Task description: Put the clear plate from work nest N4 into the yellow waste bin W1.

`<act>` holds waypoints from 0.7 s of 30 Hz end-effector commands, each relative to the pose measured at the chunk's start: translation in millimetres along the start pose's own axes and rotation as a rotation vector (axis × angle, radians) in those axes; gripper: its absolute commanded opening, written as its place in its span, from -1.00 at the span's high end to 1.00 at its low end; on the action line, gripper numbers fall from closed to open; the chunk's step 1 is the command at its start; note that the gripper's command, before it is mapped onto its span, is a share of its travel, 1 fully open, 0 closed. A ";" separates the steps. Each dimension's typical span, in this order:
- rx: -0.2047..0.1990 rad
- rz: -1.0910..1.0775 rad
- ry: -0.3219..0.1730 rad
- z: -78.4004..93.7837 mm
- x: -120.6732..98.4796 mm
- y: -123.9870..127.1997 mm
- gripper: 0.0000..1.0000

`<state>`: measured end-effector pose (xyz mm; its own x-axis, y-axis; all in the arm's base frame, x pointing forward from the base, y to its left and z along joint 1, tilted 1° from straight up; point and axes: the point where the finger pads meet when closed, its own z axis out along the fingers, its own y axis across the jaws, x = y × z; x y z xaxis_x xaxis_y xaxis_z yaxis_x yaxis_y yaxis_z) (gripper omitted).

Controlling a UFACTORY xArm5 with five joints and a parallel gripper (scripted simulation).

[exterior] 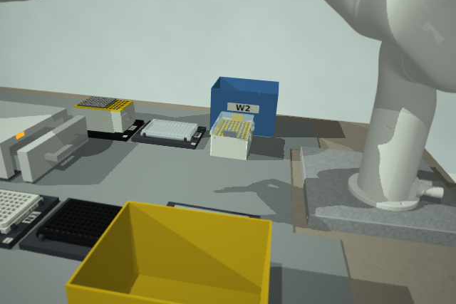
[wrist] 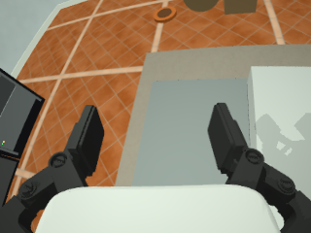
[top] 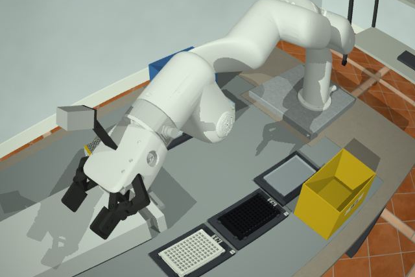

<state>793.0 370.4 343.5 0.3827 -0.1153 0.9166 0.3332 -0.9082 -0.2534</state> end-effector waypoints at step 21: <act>-0.152 -0.017 -0.251 -56.7 -4.6 84.5 -1.00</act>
<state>779.1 284.9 333.1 0.5740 -0.0186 0.8187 0.2255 -0.9575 -0.1799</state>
